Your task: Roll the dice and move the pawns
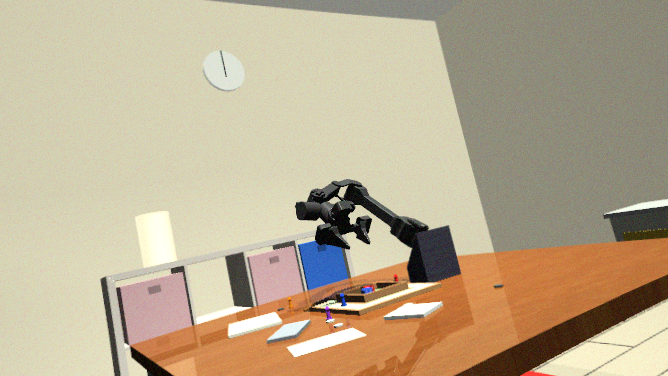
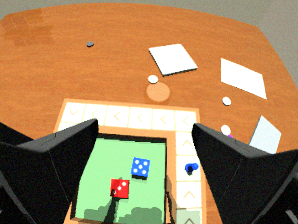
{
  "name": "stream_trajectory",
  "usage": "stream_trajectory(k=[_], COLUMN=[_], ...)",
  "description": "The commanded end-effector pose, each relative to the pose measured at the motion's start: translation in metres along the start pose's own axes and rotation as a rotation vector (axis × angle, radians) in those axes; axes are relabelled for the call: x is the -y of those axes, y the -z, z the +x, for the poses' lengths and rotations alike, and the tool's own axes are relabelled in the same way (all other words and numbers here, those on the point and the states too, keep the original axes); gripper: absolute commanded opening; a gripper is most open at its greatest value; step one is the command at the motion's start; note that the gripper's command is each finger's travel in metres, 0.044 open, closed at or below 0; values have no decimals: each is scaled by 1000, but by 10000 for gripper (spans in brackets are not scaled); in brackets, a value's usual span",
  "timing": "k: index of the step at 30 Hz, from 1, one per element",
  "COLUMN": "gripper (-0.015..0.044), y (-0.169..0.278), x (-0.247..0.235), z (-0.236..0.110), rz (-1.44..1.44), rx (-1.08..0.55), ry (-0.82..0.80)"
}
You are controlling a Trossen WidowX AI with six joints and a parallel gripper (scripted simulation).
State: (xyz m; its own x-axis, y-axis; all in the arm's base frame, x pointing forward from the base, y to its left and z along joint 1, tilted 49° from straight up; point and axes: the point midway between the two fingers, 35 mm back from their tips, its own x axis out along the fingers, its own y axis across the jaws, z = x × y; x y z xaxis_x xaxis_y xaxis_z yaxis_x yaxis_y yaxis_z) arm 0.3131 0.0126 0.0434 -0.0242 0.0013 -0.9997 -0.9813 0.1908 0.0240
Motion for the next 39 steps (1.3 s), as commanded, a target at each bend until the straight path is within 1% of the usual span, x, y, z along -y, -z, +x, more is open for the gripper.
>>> stream_trajectory(k=[1, 3, 4, 7, 9, 10, 11, 14, 15, 16, 19, 25, 33, 35, 39], gripper=[440, 440, 440, 440, 440, 440, 440, 440, 440, 440, 361, 204, 200, 200, 200], y=[-3, -2, -1, 7, 14, 16, 17, 17, 11, 11, 16, 39, 70, 72, 73], x=[1, -6, -15, -43, -57, -61, -63, -63, -62, -62, -70, -103, -144, -147, -146], z=[-8, 1, 11, 37, 46, 47, 48, 48, 48, 48, 46, 38, 29, 29, 29], rz=[12, 27, 42, 64, 44, 29, 18, 14, 15, 15, 137, 647, 1286, 1337, 1337], rx=[3, -61, -144, -475, -695, -779, -828, -844, -752, -752, -762, -778, -712, -702, -702], ry=[8, -22, -52, -95, -57, -28, -7, 1, -43, -43, 6, 228, 567, 596, 596])
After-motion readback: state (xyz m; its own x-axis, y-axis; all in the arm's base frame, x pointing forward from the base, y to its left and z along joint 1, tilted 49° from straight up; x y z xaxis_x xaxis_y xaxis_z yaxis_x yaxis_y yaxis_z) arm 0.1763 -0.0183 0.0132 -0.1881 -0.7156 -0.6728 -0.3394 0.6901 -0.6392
